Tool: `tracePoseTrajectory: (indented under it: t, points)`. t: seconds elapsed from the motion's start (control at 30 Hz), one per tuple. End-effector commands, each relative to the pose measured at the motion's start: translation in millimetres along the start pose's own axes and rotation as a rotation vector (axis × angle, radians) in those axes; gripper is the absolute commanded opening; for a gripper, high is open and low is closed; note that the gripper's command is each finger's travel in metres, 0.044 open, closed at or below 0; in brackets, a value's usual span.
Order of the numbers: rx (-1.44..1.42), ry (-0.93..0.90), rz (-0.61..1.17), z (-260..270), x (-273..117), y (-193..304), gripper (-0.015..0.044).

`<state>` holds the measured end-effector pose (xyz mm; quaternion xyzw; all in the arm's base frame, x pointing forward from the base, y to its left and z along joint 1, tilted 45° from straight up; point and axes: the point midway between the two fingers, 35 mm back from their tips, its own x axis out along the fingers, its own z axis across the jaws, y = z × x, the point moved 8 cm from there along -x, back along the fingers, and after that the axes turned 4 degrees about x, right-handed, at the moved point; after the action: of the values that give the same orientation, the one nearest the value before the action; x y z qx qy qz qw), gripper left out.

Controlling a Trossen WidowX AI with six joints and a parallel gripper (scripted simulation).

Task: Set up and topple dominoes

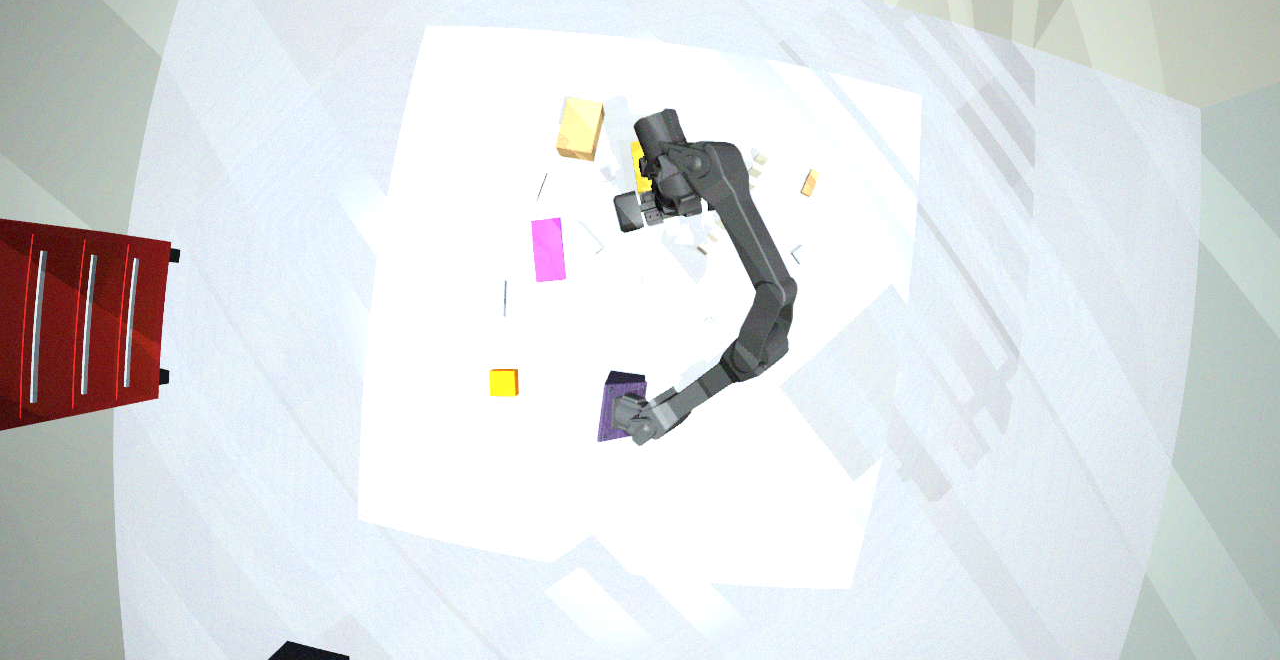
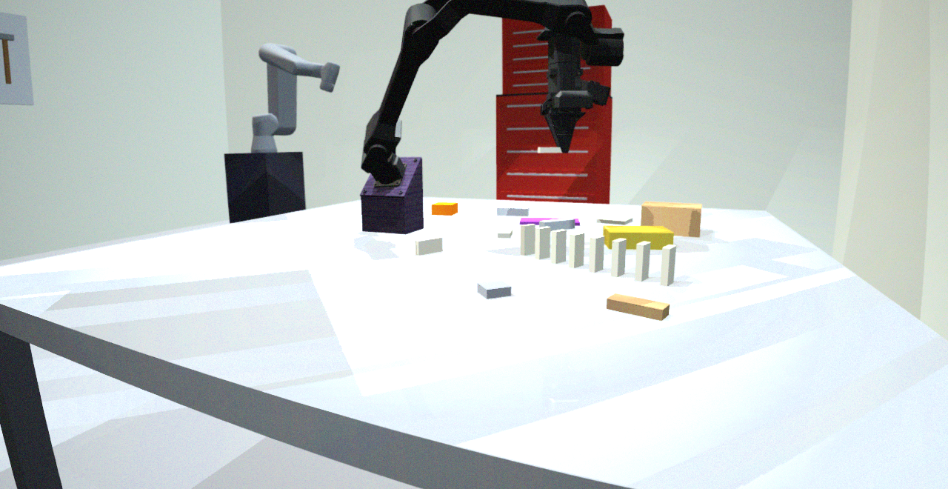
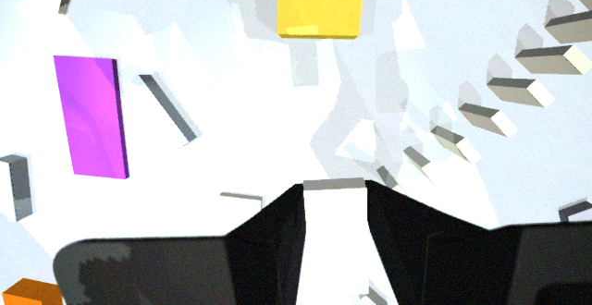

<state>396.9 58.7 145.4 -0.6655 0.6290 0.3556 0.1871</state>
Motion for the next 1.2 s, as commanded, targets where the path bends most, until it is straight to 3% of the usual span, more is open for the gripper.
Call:
tracePoseTrajectory:
  t: [0.0, 0.43, 1.17]
  points:
    - [-0.094, -0.002, 0.001, 18, 9, -36, 0.0107]
    - [-0.081, -0.087, -0.045, 25, 28, -46, 0.0107]
    - [-0.012, -0.331, -0.277, 31, 78, -53, 0.0107]
